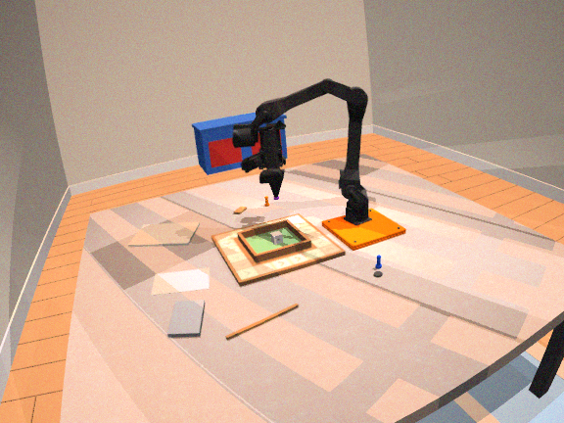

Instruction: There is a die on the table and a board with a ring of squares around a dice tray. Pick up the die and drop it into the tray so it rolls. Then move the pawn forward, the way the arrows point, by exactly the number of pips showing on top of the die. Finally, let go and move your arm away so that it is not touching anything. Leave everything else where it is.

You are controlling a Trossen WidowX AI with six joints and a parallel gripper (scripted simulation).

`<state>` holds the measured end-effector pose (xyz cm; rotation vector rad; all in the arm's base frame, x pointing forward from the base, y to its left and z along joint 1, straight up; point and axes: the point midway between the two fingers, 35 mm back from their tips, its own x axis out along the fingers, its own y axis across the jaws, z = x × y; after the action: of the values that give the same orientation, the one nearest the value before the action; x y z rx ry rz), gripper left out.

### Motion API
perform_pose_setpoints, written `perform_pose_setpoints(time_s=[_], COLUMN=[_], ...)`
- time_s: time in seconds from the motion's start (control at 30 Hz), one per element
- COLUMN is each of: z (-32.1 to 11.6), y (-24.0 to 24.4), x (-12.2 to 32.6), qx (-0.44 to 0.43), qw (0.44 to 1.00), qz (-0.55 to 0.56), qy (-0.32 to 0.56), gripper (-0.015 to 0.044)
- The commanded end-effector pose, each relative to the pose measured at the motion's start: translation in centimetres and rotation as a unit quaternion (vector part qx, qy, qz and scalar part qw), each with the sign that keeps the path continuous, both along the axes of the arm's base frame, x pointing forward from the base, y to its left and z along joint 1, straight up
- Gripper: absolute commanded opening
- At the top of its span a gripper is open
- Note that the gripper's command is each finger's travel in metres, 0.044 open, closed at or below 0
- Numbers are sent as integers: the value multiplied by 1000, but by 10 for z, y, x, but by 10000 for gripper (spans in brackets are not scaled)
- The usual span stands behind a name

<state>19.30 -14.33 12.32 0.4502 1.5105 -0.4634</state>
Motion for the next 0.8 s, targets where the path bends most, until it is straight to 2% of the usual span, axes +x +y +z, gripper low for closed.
perform_pose_setpoints(time_s=[0.0, 0.17, 0.33, 0.77], z=[21, 46, 49, 32], y=[1, 5, 5, -9], x=[-1, -6, -4, 54], qx=[-3, -2, -2, -2], qw=[1000, 1000, 1000, 1000], qz=[2, 2, 3, 20], qy=[-3, -3, -2, 5], gripper=[0, 0, 0, 0])
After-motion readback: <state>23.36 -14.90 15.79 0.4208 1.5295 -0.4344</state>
